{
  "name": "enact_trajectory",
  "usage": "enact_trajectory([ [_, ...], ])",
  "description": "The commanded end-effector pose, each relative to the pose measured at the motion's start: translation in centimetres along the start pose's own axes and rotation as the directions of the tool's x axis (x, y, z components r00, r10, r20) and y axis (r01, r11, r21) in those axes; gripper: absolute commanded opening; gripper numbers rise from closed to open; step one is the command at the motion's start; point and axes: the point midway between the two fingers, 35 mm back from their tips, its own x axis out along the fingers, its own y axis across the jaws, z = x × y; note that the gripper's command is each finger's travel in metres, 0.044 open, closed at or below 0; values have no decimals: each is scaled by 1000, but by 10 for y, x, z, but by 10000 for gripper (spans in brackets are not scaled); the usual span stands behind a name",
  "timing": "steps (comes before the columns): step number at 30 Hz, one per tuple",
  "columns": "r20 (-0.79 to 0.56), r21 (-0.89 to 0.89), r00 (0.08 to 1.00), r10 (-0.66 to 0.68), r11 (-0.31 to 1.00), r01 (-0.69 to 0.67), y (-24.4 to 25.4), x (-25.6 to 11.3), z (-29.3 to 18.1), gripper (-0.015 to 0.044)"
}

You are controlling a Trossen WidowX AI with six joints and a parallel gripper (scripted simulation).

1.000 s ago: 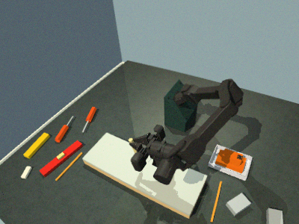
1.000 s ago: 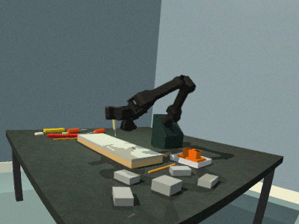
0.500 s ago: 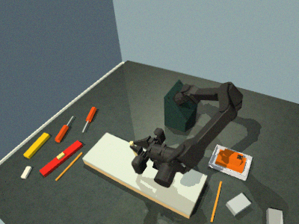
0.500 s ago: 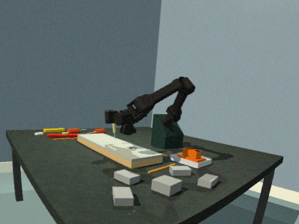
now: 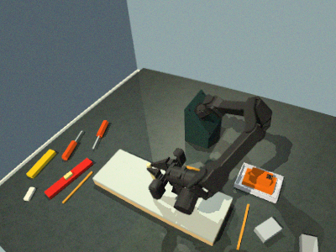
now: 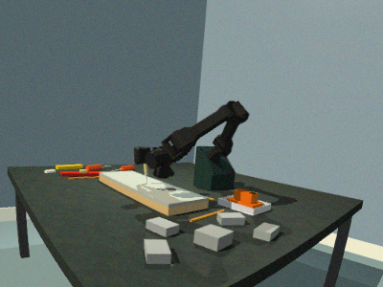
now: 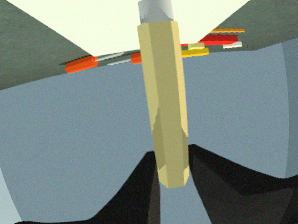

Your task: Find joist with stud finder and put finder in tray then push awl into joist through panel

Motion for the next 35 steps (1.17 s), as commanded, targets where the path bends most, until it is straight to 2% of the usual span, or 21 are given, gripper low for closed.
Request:
enact_trajectory([
  [1, 1, 3, 1000, 0, 1000, 0, 0, 2, 7, 0],
  [35, -4, 1, 1000, 0, 1000, 0, 0, 3, 11, 0],
])
